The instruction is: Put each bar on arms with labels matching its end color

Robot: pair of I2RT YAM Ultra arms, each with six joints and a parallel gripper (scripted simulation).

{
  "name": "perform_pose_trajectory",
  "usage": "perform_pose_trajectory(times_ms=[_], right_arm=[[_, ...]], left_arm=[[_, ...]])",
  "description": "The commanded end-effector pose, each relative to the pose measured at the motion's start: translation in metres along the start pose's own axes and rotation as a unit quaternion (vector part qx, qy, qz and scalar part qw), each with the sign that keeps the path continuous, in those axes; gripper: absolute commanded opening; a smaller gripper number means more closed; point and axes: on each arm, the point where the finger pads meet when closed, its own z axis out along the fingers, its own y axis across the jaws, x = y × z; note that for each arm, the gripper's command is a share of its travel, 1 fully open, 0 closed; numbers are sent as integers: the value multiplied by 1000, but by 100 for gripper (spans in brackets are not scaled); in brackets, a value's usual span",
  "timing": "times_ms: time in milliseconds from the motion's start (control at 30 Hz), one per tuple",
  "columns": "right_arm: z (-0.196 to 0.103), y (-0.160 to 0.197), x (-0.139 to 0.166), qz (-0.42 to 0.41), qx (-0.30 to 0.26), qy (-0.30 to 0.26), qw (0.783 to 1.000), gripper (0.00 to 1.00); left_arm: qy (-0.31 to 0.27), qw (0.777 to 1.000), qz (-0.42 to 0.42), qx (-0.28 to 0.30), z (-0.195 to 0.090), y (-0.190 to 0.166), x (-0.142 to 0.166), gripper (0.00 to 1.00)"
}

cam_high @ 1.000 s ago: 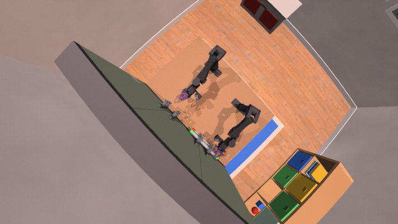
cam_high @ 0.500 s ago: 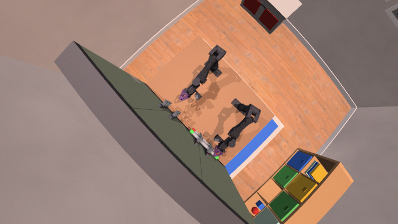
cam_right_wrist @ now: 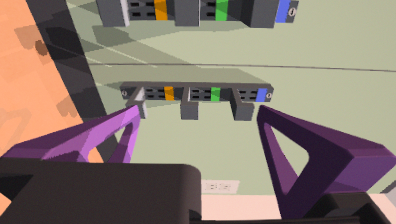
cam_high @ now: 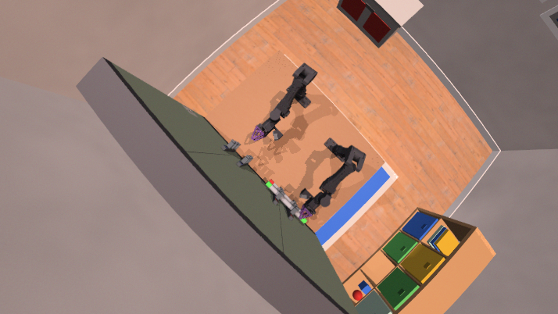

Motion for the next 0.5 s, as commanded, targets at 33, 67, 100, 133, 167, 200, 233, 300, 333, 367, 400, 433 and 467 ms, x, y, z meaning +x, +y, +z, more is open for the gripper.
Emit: perform_pose_trajectory(times_ms=[33, 67, 100, 133, 167, 200, 233, 300, 333, 367, 400, 433, 467], right_arm=[[0, -4, -2, 3, 10, 0, 1000, 100], [0, -4, -2, 3, 10, 0, 1000, 100], [0, -4, -2, 3, 10, 0, 1000, 100], [0, -4, -2, 3, 10, 0, 1000, 100], [0, -4, -2, 3, 10, 0, 1000, 100], [0, -4, -2, 3, 10, 0, 1000, 100], [0, -4, -2, 3, 10, 0, 1000, 100], [0, -4, -2, 3, 10, 0, 1000, 100], [0, -4, -2, 3, 10, 0, 1000, 100], [0, -4, -2, 3, 10, 0, 1000, 100], [0, -4, -2, 3, 10, 0, 1000, 100], [0, -4, -2, 3, 10, 0, 1000, 100], [0, -4, -2, 3, 10, 0, 1000, 100]], left_arm=[[-4, 999, 10, -38, -4, 40, -6, 0], [-4, 999, 10, -38, -4, 40, -6, 0], [-4, 999, 10, -38, -4, 40, -6, 0], [-4, 999, 10, -38, -4, 40, -6, 0], [-4, 999, 10, -38, -4, 40, -6, 0], [-4, 999, 10, -38, -4, 40, -6, 0], [-4, 999, 10, -38, -4, 40, -6, 0], [-4, 999, 10, -38, -5, 40, -6, 0], [-4, 999, 10, -38, -5, 40, -6, 0], [-4, 999, 10, -38, -5, 40, -6, 0], [-4, 999, 10, -39, -4, 39, -6, 0], [-4, 999, 10, -39, -5, 39, -6, 0], [-4, 999, 10, -39, -5, 39, -6, 0]])
